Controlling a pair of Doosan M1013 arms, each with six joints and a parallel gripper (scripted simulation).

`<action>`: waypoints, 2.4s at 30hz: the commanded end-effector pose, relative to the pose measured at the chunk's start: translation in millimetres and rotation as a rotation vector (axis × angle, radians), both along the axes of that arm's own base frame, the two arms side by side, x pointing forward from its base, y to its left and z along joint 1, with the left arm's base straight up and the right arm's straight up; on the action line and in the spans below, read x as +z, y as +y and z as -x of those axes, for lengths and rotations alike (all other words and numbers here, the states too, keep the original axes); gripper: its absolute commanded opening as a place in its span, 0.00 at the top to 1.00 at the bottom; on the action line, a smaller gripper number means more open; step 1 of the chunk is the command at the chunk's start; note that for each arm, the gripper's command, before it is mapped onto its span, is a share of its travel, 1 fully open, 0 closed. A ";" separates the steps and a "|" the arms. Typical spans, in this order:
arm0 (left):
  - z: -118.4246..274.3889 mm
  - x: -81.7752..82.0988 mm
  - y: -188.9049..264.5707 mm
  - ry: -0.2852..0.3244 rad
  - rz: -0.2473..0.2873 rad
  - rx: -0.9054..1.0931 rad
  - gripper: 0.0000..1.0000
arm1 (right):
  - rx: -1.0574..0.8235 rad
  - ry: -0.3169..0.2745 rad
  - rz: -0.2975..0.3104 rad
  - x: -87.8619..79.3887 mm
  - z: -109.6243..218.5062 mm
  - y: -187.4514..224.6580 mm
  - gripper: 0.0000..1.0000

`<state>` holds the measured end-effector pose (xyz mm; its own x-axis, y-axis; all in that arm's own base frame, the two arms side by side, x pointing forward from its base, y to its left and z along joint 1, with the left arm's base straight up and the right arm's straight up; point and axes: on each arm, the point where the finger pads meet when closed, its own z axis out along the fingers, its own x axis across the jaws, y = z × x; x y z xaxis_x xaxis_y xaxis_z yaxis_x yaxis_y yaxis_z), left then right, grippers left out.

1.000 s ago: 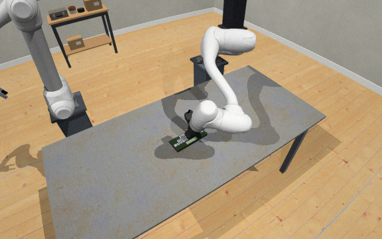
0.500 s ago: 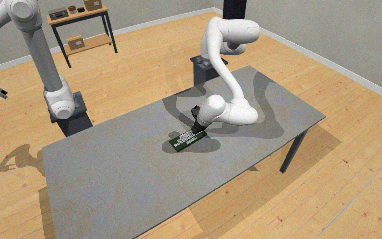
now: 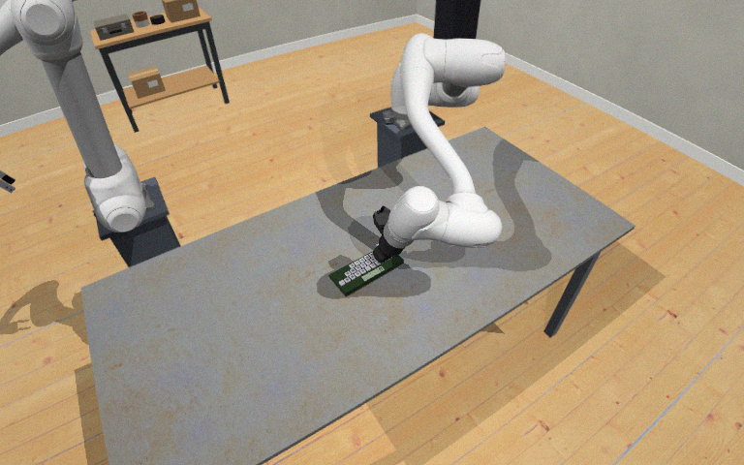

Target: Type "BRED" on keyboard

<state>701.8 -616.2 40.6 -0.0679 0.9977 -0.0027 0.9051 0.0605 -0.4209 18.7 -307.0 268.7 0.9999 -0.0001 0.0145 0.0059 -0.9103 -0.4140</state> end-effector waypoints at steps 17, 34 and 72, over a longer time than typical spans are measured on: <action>0.0 -6.2 3.4 0.000 -0.003 -0.003 1.00 | 0.001 -0.008 -0.009 0.2 -0.1 4.3 0.00; 0.1 -8.0 3.5 0.000 -0.003 -0.003 1.00 | 0.001 -0.008 -0.009 0.2 -0.1 4.3 0.00; -11.8 7.7 -52.1 0.005 -0.001 0.000 1.00 | 0.001 -0.008 -0.009 0.2 -0.1 4.3 0.00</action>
